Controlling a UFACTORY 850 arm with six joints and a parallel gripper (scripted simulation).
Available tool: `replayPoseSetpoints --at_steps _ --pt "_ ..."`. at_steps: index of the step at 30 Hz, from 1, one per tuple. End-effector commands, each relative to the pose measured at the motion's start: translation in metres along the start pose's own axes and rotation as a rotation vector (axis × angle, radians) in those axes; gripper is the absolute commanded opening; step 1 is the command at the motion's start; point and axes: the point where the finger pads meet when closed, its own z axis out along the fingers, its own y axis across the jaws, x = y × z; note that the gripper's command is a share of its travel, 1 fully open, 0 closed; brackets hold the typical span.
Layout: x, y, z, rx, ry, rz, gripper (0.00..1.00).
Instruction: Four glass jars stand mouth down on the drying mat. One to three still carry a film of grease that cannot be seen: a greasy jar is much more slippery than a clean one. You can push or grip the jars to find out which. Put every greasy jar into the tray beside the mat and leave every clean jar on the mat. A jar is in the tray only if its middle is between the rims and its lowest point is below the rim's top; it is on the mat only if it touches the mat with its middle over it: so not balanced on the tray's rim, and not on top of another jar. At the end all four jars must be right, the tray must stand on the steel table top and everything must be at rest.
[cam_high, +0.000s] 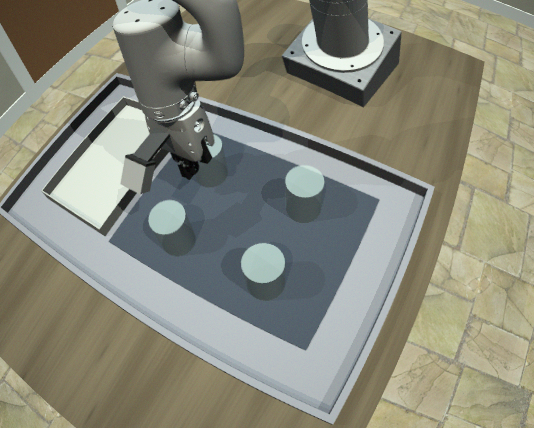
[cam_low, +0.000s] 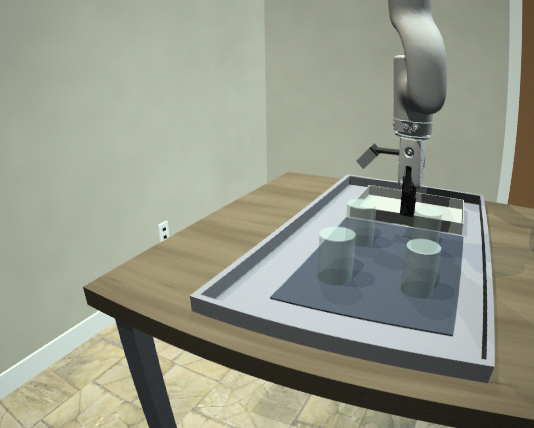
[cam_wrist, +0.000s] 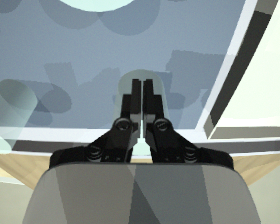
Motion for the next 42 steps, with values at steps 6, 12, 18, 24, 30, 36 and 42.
replayPoseSetpoints --at_steps 6,12,18,24,30,36,42 --pt "-0.0002 0.0003 -0.0005 0.010 -0.004 0.000 0.00" --pt "-0.0010 0.0003 -0.0005 0.010 -0.004 0.000 0.00" --pt "-0.0016 0.0003 -0.0005 0.010 -0.004 0.000 0.00" --pt "-0.0024 0.0003 -0.0012 0.010 -0.004 0.000 0.00" --pt "-0.0032 0.0003 -0.0018 0.010 -0.004 0.000 0.00" --pt "-0.0037 0.0003 -0.0023 0.010 -0.004 0.000 0.00" --pt "-0.0045 0.0003 -0.0029 0.010 -0.004 0.000 0.00"
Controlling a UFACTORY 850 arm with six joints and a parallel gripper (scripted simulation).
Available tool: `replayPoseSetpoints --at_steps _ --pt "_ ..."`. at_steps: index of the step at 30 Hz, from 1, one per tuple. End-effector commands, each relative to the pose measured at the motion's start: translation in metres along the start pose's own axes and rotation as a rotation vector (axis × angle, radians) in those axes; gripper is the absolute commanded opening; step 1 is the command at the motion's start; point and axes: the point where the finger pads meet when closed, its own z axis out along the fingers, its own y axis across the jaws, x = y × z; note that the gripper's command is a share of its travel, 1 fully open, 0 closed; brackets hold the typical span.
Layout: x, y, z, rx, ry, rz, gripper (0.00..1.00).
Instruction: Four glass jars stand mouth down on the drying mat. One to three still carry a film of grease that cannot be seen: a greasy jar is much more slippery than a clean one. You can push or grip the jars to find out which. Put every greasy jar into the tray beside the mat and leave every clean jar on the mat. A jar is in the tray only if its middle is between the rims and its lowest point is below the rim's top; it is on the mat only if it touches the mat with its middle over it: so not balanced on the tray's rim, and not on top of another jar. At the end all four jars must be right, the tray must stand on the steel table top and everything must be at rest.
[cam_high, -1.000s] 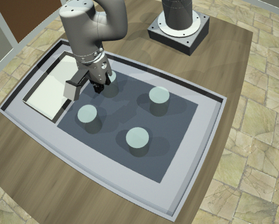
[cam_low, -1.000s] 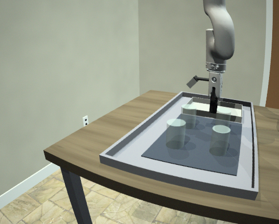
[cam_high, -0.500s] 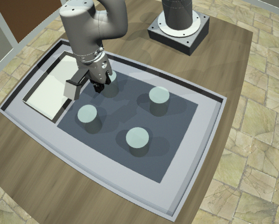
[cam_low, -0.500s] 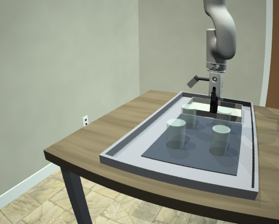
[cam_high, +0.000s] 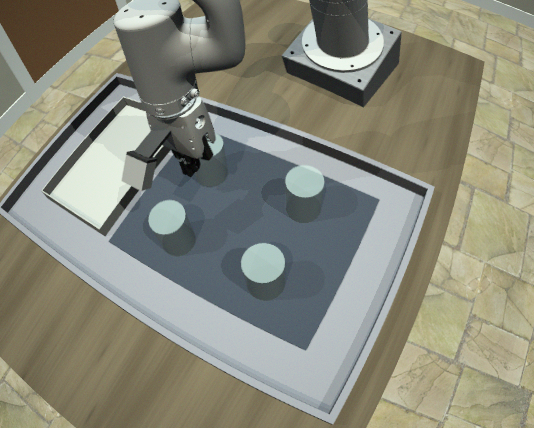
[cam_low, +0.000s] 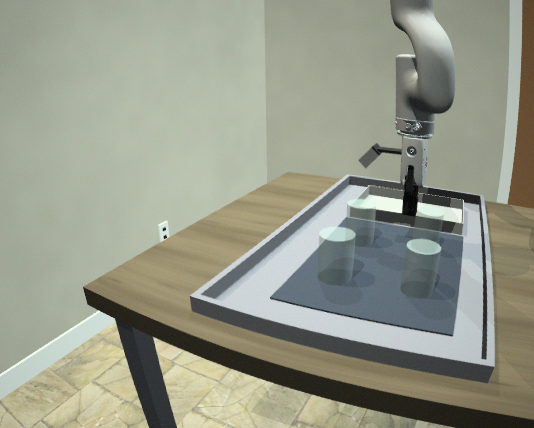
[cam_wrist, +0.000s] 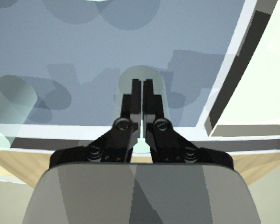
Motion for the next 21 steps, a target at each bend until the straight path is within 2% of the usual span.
replayPoseSetpoints --at_steps 1,21 --pt "0.0001 0.0002 -0.0010 0.004 -0.002 0.000 0.00" --pt "-0.0023 0.0002 -0.0029 0.004 -0.002 0.000 0.00"
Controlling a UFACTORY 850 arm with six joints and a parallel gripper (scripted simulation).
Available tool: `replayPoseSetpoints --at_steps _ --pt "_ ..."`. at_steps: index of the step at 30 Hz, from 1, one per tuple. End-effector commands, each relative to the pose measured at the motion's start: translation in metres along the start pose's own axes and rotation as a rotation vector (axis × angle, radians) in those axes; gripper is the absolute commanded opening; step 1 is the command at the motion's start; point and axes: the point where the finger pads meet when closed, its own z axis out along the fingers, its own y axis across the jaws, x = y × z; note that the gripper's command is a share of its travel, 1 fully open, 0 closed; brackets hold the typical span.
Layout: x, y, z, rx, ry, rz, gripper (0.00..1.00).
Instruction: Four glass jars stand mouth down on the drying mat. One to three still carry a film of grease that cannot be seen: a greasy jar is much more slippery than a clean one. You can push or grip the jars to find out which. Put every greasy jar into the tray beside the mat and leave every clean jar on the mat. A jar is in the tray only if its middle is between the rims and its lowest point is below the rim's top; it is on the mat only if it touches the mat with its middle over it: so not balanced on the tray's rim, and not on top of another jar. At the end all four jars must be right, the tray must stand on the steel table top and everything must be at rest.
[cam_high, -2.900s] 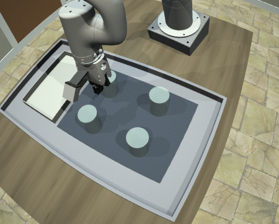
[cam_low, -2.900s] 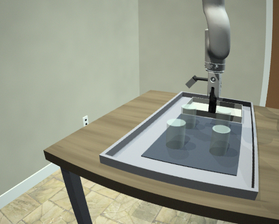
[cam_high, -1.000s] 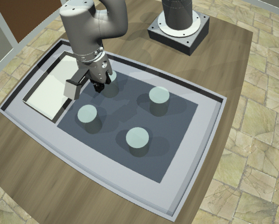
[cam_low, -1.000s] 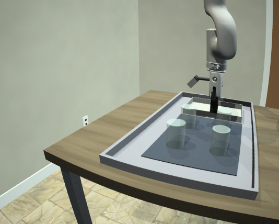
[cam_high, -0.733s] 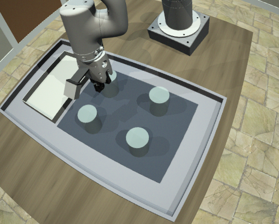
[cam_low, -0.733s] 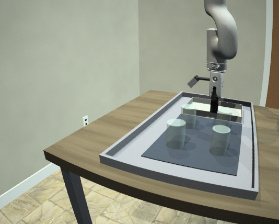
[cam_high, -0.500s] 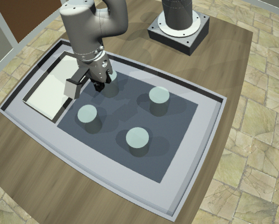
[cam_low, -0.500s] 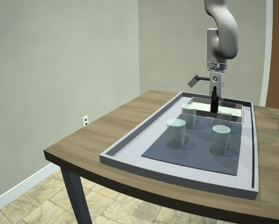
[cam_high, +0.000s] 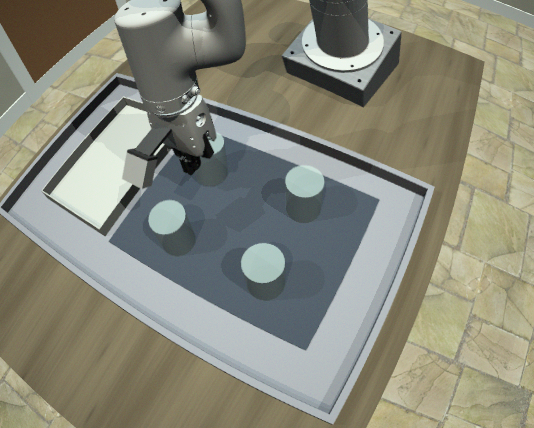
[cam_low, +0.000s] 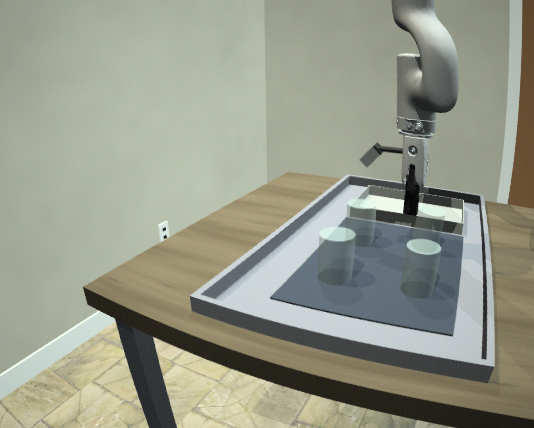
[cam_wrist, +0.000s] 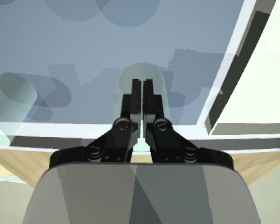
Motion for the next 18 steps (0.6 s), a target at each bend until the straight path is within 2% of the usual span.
replayPoseSetpoints --at_steps 1,18 --pt "0.0001 0.0002 -0.0010 0.003 -0.002 0.000 0.00" --pt "-0.0019 0.0002 -0.0026 0.003 -0.002 0.000 0.00"
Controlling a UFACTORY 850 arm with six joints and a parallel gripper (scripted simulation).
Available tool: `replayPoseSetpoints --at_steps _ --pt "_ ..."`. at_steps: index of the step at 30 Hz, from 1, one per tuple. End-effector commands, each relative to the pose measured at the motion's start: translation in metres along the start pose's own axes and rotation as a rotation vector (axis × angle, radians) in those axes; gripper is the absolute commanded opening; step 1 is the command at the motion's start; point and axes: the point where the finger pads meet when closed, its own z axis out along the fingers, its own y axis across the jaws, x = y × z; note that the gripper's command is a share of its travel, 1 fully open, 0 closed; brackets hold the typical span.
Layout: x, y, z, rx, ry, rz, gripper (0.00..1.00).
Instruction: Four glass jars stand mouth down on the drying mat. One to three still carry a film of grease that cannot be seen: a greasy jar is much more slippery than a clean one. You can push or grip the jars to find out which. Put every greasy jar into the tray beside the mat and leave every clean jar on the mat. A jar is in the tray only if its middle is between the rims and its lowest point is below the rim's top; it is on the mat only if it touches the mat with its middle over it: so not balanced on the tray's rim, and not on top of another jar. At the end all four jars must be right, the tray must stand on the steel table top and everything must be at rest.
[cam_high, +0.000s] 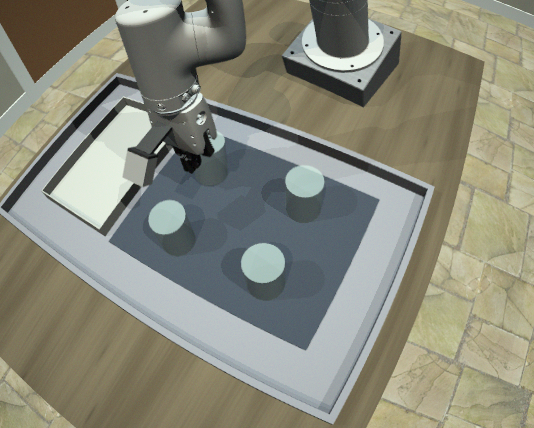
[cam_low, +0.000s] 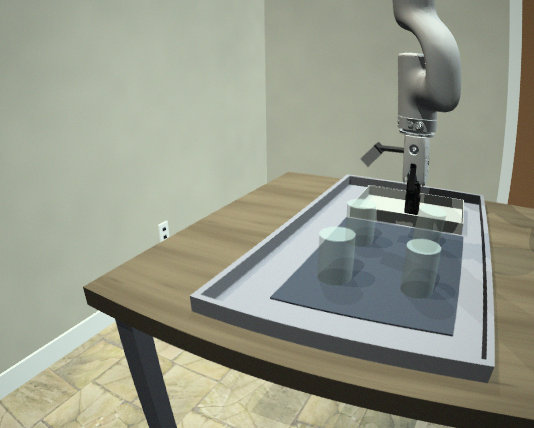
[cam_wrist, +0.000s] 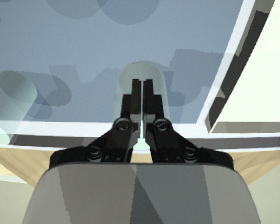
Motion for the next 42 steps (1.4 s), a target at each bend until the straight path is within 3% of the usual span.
replayPoseSetpoints --at_steps 1,22,32,42 --pt "0.000 0.000 -0.001 0.003 -0.001 0.000 0.00" --pt "-0.002 0.000 -0.003 0.003 -0.001 0.000 0.00" --pt "0.022 0.000 0.005 0.003 -0.001 0.000 0.00" --pt "0.022 0.000 0.005 0.003 -0.001 0.000 0.00"
